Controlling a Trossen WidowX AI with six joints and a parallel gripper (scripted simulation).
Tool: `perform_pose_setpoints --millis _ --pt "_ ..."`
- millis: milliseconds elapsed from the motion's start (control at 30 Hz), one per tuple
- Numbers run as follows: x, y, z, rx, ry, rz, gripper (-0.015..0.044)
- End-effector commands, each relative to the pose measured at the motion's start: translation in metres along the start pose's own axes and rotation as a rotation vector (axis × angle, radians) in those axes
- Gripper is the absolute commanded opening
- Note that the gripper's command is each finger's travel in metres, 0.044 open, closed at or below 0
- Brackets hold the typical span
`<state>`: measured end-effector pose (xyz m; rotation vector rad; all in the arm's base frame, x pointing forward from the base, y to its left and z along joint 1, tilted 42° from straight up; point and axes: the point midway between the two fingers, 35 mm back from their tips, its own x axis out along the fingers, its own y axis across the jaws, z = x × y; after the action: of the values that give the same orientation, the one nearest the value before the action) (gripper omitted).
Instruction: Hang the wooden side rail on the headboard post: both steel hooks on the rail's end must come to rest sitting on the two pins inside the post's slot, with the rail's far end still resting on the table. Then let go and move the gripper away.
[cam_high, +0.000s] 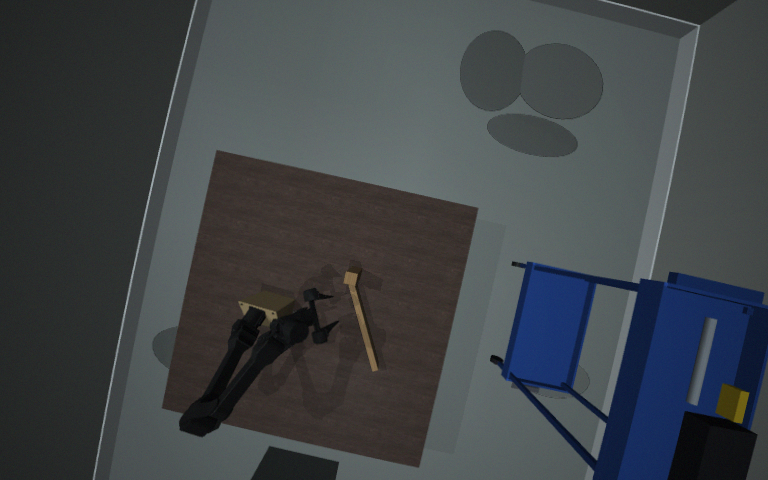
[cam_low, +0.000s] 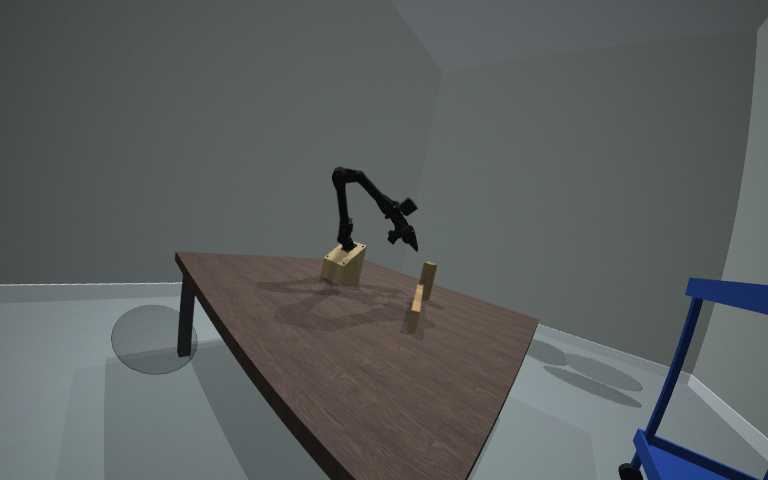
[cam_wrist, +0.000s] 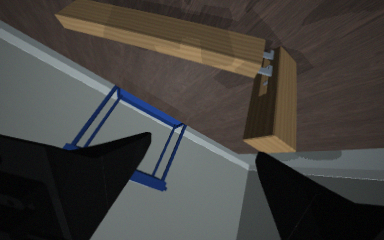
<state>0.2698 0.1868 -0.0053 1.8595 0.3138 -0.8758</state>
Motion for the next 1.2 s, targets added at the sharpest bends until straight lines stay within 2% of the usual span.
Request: perform_pose_setpoints --millis 0,133,1000,1167 --pt "0.038 -0.053 0.038 0.112 -0.11 -0.142 0.044" --pt "0.052 -0.078 0.059 0.18 -0.173 -0.208 0.044" --pt "0.052 -0.078 0.059 0.18 -0.173 -0.208 0.044" --pt "0.055 -0.075 0.061 -0.078 -0.133 -0.257 0.044"
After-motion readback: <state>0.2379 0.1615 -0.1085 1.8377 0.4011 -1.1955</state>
